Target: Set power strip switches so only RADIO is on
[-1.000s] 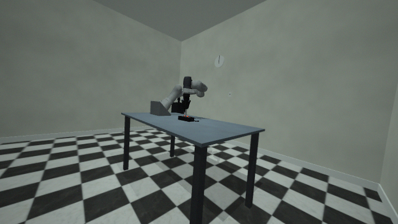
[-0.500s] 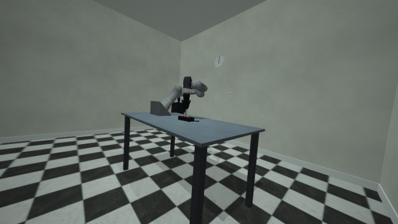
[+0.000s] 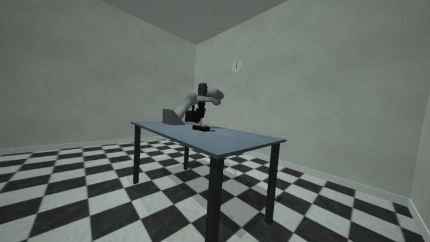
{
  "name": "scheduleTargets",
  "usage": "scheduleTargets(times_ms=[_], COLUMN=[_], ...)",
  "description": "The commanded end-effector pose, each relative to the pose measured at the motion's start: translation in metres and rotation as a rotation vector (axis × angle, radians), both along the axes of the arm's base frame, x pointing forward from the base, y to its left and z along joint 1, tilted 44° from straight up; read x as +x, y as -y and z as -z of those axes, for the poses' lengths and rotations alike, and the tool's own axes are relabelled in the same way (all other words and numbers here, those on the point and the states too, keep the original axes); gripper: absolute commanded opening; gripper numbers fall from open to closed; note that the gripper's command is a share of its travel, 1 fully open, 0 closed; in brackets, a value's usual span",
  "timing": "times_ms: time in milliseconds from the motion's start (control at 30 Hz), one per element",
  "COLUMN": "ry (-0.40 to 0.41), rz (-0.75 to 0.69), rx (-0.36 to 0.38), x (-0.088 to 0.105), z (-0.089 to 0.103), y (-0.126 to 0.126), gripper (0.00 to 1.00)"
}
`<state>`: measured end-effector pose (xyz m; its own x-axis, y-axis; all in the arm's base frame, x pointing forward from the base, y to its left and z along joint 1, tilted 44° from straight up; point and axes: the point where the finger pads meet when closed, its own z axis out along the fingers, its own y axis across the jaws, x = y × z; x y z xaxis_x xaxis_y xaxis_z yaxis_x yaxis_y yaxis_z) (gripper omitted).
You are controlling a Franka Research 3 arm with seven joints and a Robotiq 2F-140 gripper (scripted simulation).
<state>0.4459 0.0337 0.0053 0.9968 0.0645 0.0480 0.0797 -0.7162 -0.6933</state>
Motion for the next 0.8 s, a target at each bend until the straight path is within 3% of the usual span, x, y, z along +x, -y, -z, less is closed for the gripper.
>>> scheduleTargets(times_ms=[0,767], ry=[0.004,0.004], rz=[0.000,0.000], rx=[-0.003,-0.003], x=[0.0010,0.0009], z=[0.0026,0.0048], y=[-0.0014,-0.0035], gripper=[0.00,0.00])
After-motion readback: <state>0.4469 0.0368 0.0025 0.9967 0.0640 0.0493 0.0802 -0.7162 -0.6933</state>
